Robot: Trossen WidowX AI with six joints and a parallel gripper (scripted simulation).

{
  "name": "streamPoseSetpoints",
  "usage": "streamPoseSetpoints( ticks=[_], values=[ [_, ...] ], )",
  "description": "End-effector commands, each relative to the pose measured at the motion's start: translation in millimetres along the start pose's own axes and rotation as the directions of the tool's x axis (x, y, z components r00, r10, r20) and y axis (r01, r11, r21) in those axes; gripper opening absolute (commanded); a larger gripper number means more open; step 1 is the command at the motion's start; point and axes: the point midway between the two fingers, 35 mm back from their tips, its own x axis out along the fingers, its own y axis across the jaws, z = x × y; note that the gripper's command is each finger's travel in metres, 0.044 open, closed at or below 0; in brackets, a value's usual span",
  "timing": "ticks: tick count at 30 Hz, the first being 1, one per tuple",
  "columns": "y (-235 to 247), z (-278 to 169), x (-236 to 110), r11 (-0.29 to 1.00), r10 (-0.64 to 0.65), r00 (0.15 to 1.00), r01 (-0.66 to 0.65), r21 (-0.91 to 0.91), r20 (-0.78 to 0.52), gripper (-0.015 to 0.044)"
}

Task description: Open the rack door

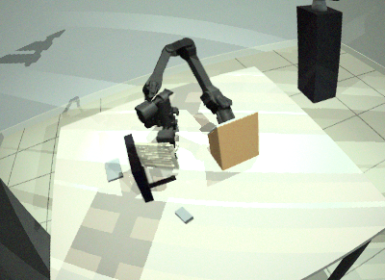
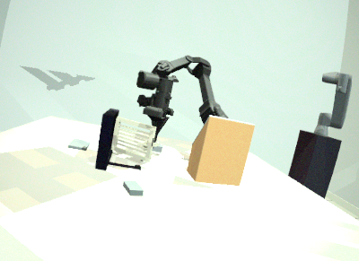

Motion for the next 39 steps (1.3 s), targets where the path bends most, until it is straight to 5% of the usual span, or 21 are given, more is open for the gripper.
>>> streamPoseSetpoints(
  ticks=[1, 39],
  values=[
    [-9.7, 2.9, 0.4, 0.997, -0.005, 1.0, 0.005, -0.077, 0.006, 0.0012],
    [-70.6, 37.7, -0.4, 0.849, -0.008, 1.0, 0.011, -0.528, 0.008, 0.0012]
  ],
)
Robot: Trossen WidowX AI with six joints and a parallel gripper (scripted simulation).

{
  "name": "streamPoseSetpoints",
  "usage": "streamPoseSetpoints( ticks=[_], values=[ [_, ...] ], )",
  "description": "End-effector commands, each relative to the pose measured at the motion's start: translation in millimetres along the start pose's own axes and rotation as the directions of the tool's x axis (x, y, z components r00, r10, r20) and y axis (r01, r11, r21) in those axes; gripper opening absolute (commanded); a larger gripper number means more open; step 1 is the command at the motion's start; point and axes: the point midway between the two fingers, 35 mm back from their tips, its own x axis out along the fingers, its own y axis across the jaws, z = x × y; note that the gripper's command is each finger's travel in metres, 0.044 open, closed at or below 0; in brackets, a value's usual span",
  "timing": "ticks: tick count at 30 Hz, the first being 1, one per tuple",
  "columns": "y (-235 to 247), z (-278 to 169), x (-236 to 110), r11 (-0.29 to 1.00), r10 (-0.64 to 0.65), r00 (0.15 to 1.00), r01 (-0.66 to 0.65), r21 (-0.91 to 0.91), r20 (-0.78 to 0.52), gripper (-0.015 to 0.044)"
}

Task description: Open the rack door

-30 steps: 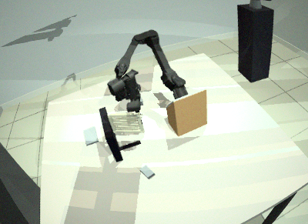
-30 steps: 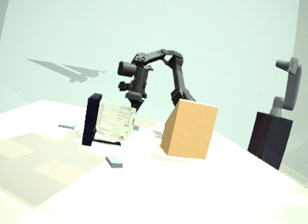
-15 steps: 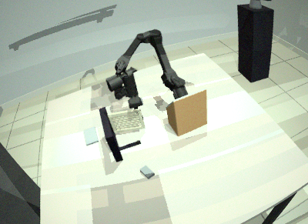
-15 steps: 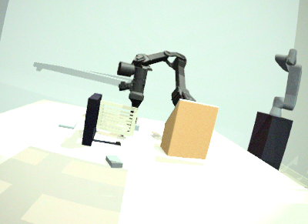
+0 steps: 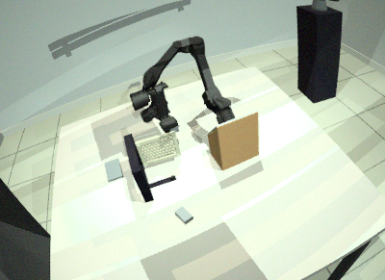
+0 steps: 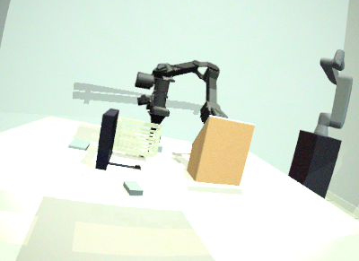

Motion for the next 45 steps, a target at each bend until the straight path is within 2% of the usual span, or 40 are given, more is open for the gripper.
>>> streamPoseSetpoints(
  ticks=[1, 15, 25, 26, 45],
  values=[
    [-8.7, 2.3, 0.0, 0.998, -0.007, 1.0, 0.007, -0.061, 0.001, 0.0012],
    [-9.7, 2.5, 0.0, 0.998, -0.007, 1.0, 0.007, -0.068, 0.001, 0.0012],
    [-9.7, 2.5, 0.0, 0.998, -0.007, 1.0, 0.007, -0.068, 0.001, 0.0274],
    [-9.7, 2.5, 0.0, 0.998, -0.007, 1.0, 0.007, -0.068, 0.001, 0.0284],
    [-8.0, 4.9, -26.7, 0.998, 0.001, 1.0, 0.0, -0.066, 0.002, 0.0284]
  ],
)
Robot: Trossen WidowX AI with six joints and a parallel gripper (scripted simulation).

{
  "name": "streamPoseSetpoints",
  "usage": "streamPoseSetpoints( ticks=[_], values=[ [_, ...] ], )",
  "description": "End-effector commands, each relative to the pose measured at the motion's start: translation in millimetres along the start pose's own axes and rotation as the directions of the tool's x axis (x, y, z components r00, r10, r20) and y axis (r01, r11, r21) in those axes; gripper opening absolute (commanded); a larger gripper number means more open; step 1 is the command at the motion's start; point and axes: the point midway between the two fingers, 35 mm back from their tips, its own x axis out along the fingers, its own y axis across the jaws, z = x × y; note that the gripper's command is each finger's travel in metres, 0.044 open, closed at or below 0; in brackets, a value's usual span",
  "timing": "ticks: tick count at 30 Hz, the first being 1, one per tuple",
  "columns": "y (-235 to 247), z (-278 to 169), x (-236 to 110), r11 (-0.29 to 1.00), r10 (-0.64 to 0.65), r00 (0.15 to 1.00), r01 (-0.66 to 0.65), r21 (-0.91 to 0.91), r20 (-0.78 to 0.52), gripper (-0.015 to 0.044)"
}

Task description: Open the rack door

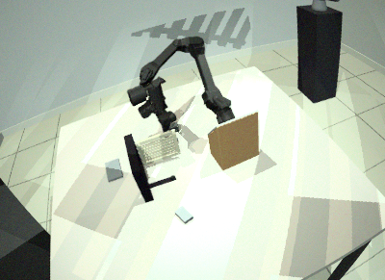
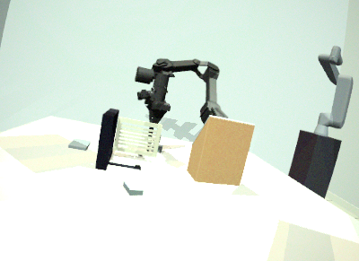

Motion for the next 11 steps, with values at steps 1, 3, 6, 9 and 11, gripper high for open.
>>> streamPoseSetpoints(
  ticks=[1, 3, 6, 9, 11],
  values=[
    [0.8, 0.9, -7.9, 1.0, 0.007, 1.0, -0.007, 0.004, 0.001, 0.0284],
    [0.8, 1.0, -11.0, 1.0, 0.007, 1.0, -0.007, 0.004, 0.001, 0.0284],
    [0.9, 1.0, -15.6, 1.0, 0.008, 1.0, -0.008, 0.005, 0.001, 0.0284],
    [1.0, 0.9, -20.3, 1.0, 0.008, 1.0, -0.008, 0.005, 0.001, 0.0284],
    [1.0, 0.8, -23.4, 1.0, 0.008, 1.0, -0.008, 0.005, 0.001, 0.0284]
  ],
)
